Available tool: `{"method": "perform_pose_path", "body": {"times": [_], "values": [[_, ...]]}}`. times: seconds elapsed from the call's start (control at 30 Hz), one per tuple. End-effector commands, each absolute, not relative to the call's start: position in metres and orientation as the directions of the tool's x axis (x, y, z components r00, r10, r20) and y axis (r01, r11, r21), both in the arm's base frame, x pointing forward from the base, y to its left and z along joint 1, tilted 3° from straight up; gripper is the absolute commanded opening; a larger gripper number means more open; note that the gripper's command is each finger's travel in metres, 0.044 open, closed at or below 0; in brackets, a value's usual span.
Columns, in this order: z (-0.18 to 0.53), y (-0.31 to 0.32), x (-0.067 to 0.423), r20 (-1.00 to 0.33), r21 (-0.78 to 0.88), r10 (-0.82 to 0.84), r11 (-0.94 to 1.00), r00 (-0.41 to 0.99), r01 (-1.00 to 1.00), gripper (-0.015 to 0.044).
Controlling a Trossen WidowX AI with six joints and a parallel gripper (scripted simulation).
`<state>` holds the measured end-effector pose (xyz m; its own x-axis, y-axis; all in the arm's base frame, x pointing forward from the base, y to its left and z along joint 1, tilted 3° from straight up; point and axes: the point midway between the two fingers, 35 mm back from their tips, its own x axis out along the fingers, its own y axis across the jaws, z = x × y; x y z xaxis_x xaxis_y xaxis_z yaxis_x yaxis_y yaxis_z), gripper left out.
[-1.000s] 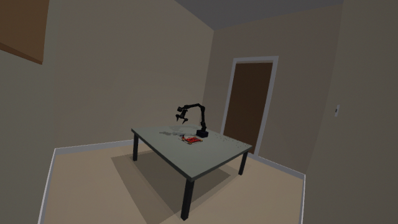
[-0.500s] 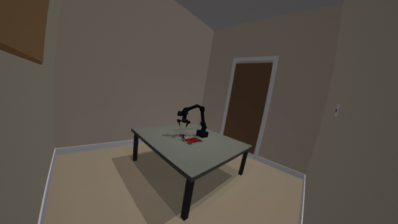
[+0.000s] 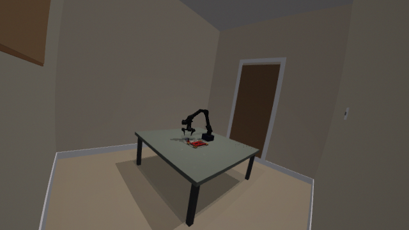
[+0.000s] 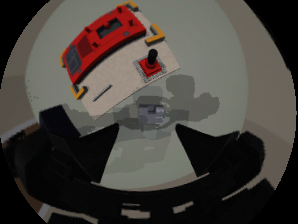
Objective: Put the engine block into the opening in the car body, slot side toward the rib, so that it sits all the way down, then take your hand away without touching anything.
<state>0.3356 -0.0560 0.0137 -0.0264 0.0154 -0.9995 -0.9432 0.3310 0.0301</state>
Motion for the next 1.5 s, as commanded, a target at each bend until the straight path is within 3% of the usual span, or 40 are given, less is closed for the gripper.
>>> {"method": "perform_pose_path", "body": {"times": [0.0,1.07,1.33,1.47], "values": [[0.009,-0.055,0.341,-1.000,0.014,0.018,0.326,-0.008,-0.945,0.0440],[-0.041,-0.055,0.341,-1.000,0.014,0.018,0.326,-0.008,-0.945,0.0440],[-0.041,-0.055,0.341,-1.000,0.014,0.018,0.326,-0.008,-0.945,0.0230],[-0.041,-0.055,0.341,-1.000,0.014,0.018,0.326,-0.008,-0.945,0.0203]]}}
